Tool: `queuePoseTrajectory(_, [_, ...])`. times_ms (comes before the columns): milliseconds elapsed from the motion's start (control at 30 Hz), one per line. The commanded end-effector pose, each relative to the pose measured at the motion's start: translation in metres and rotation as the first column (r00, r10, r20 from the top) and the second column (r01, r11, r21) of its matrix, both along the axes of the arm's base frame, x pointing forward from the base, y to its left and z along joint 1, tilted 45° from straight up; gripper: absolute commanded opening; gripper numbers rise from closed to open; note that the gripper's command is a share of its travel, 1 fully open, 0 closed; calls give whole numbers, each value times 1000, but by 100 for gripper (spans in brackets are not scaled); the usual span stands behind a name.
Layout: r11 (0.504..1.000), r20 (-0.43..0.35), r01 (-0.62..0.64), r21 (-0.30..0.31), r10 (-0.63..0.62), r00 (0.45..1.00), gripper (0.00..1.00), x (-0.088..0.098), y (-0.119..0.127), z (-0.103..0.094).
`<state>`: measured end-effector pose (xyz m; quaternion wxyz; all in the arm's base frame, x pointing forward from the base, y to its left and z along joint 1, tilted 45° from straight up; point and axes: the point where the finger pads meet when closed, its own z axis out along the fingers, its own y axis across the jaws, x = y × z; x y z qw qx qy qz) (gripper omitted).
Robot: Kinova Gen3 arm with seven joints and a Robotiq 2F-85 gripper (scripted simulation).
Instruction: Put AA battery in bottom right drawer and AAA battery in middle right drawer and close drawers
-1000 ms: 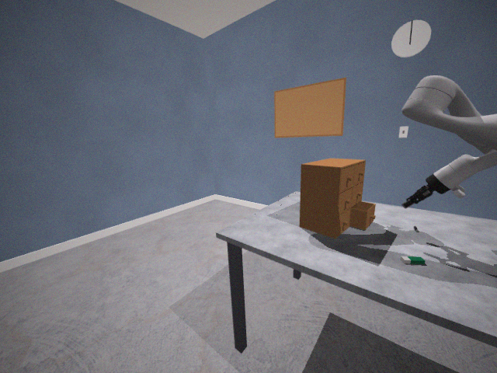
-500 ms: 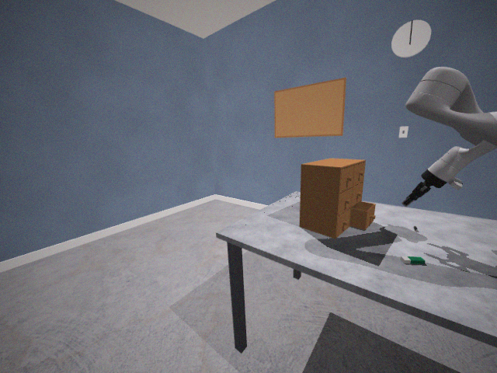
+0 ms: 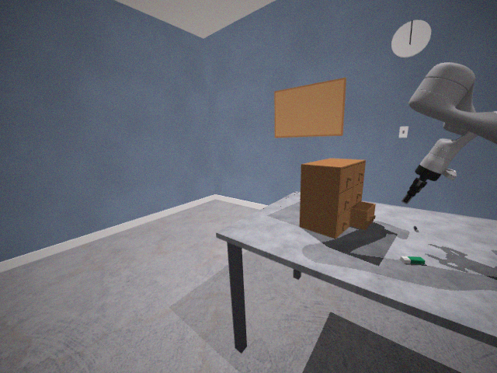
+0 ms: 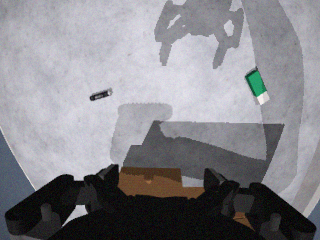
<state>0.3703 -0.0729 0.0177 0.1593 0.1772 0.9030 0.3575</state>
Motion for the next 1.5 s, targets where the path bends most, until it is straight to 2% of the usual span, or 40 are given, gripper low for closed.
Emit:
queuePoseTrajectory(0, [1000, -1, -21, -2, 21, 1000, 100, 4, -1, 3])
queuePoseTrajectory(467, [987, -130, -153, 47, 158, 979, 100, 4, -7, 9])
queuePoseTrajectory(833, [972, -196, -221, 80, 233, 952, 100, 4, -11, 12])
queuePoseTrajectory(1467, [955, -250, -276, 113, 296, 922, 100, 4, -14, 15])
